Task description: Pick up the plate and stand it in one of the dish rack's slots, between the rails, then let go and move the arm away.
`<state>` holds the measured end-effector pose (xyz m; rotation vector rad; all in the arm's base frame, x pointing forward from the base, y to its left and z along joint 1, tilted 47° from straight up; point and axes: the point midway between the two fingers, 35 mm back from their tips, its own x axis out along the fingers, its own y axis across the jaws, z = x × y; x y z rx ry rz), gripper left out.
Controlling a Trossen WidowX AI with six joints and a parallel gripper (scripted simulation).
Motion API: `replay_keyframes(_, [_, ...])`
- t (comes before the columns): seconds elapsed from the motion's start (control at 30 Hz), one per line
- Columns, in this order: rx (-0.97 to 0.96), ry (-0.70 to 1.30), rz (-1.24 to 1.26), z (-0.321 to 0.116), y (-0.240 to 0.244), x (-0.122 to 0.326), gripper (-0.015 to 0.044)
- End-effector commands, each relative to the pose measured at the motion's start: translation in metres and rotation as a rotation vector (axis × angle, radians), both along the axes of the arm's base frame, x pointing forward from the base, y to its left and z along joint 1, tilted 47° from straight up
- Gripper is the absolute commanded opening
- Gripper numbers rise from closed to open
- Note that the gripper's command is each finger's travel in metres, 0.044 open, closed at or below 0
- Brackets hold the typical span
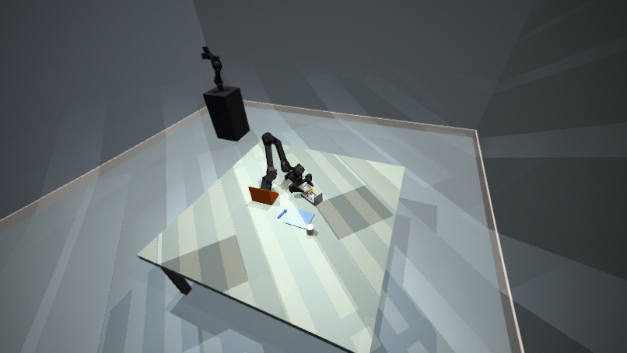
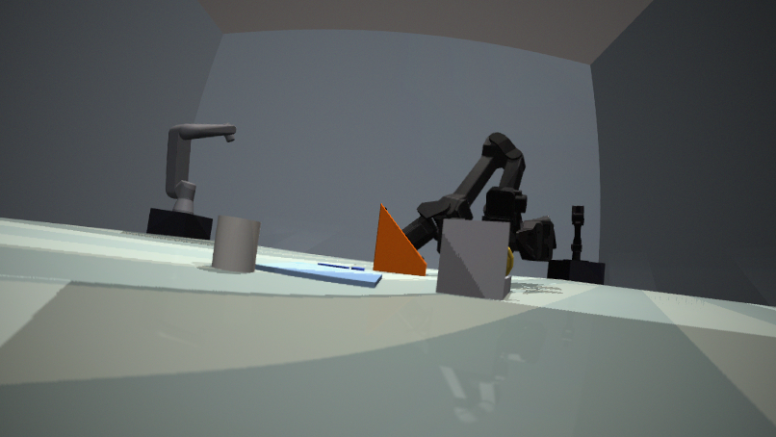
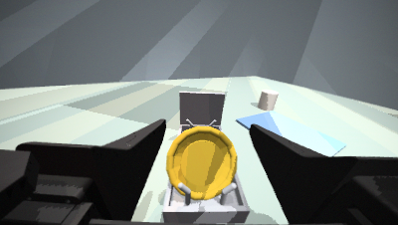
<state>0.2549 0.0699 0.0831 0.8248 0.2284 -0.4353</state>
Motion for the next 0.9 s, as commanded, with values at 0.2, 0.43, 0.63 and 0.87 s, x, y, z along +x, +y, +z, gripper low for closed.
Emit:
replay_keyframes(0.2, [-0.016, -0.022, 0.003, 0.059, -0.061, 0.007, 0.04])
replay_keyframes(0.43, [-0.058, 0.01, 0.014, 0.065, -0.072, 0.007, 0.04])
replay_keyframes(0.63, [-0.165, 0.178, 0.057, 0.053, -0.083, 0.014, 0.04])
replay_keyframes(0.87, [-0.256, 0.383, 0.126, 0.037, -0.098, 0.017, 0.04])
